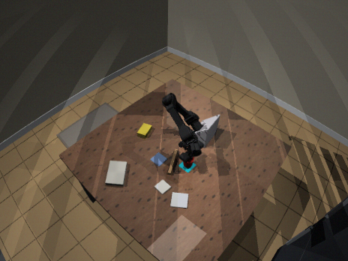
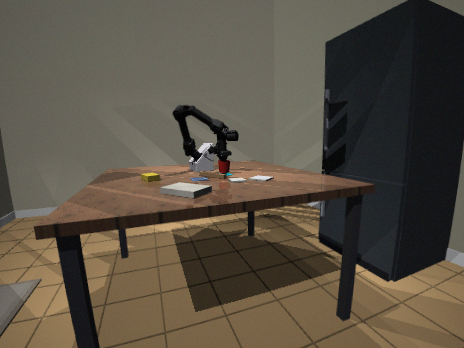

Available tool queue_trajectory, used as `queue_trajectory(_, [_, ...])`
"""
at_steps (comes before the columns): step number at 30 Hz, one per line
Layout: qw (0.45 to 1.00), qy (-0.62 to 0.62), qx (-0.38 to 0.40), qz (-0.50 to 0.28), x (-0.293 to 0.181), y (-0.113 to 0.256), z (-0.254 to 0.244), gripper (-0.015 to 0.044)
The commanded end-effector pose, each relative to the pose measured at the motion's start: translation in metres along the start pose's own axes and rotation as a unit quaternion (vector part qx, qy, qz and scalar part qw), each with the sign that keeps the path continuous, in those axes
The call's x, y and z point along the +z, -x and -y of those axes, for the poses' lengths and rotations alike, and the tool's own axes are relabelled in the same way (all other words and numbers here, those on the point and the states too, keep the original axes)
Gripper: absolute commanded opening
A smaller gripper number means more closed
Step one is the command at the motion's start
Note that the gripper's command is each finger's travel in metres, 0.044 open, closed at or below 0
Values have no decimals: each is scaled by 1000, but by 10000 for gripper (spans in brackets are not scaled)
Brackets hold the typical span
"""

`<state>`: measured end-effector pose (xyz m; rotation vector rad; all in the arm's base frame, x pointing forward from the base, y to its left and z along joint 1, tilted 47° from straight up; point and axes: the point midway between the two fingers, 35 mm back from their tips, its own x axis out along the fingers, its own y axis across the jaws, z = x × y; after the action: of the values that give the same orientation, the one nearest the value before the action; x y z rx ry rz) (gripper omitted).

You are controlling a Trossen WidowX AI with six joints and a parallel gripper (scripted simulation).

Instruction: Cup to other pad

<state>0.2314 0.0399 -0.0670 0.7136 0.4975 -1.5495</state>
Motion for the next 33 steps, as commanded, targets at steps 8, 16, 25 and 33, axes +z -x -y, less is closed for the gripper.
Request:
queue_trajectory(8, [1000, 0, -1, 1, 1, -5, 1, 0])
queue_trajectory(16, [1000, 0, -1, 1, 1, -5, 1, 0])
queue_trajectory(25, [1000, 0, -1, 1, 1, -5, 1, 128])
queue_trajectory(33, [1000, 1, -1, 1, 0, 0, 1, 128])
